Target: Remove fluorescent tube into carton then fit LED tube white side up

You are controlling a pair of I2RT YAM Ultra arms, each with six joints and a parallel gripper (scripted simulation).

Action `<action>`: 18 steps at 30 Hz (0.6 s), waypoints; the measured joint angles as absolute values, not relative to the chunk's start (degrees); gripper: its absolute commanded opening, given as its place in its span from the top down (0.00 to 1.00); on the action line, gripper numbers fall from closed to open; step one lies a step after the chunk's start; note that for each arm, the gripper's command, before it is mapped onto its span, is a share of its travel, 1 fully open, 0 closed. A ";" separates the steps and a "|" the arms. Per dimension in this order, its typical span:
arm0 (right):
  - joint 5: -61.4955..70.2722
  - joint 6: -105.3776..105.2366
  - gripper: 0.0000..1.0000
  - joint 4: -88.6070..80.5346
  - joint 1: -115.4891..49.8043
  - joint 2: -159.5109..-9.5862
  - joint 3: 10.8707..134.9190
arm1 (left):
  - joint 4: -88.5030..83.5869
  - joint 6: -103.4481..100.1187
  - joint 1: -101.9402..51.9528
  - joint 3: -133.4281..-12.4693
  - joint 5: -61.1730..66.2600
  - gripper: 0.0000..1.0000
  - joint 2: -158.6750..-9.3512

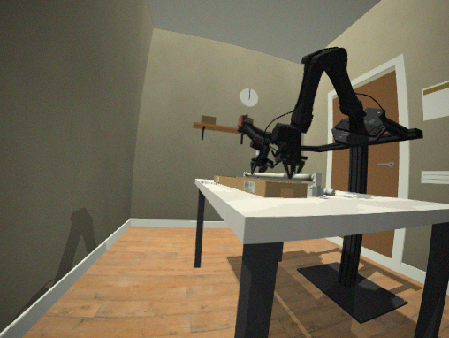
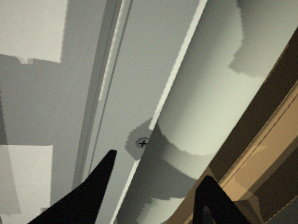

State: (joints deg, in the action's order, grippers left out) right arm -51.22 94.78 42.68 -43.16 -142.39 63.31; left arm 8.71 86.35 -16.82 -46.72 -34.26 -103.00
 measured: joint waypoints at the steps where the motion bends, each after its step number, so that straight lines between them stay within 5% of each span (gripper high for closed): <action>1: -51.22 94.78 0.51 42.68 -43.13 -142.41 63.29 | 8.71 86.35 -16.82 -46.72 -34.26 0.89 -103.00; 6: -51.22 94.78 0.51 42.68 -43.13 -142.41 63.29 | 8.71 86.35 -16.82 -46.72 -34.26 0.89 -103.00; 7: -51.22 94.78 0.89 42.68 -43.16 -142.39 63.31 | 8.71 86.35 -16.82 -46.72 -34.26 0.89 -103.00; 18: -51.20 94.85 0.89 42.65 -43.13 -142.41 63.31 | 8.69 86.37 -16.82 -46.72 -34.26 0.89 -103.00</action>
State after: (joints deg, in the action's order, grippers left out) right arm -51.20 94.85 42.65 -43.13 -142.41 63.31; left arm 8.69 86.37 -16.82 -46.72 -34.26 -103.00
